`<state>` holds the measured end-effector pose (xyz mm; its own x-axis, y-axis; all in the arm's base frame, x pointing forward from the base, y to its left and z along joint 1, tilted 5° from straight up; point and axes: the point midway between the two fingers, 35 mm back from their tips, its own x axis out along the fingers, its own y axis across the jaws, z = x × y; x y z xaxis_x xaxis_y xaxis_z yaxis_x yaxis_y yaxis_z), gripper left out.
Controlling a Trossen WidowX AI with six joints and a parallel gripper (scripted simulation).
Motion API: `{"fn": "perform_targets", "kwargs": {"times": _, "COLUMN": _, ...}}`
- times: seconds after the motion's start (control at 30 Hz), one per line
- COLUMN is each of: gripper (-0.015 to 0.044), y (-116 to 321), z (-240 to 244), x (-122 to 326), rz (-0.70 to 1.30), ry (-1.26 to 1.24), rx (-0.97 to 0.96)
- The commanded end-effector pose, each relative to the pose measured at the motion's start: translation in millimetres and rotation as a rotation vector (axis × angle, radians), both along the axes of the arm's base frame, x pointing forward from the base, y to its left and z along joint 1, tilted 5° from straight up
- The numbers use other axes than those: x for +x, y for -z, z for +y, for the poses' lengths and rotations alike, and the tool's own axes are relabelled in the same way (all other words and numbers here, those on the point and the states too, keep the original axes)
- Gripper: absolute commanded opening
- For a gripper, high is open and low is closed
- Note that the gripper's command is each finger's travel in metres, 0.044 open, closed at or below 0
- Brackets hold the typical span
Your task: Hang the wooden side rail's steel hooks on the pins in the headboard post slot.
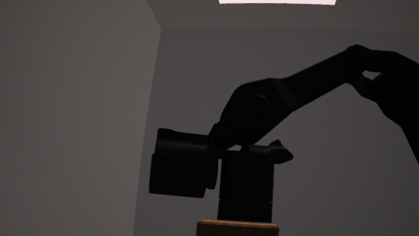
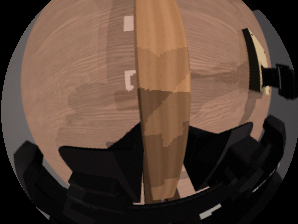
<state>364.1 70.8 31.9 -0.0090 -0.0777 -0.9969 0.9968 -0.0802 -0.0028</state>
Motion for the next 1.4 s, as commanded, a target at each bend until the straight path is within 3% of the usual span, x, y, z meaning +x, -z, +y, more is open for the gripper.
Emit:
{"fn": "perform_targets", "kwargs": {"times": 0.0, "gripper": 0.0, "y": -0.5, "z": 2.2, "x": 0.5, "rz": -0.003, "ry": 0.004, "rx": 0.006}}
{"fn": "perform_targets", "kwargs": {"times": 1.37, "gripper": 0.0, "y": -1.5, "z": 5.7, "x": 1.9, "rz": -0.003, "ry": 0.004, "rx": 0.006}}
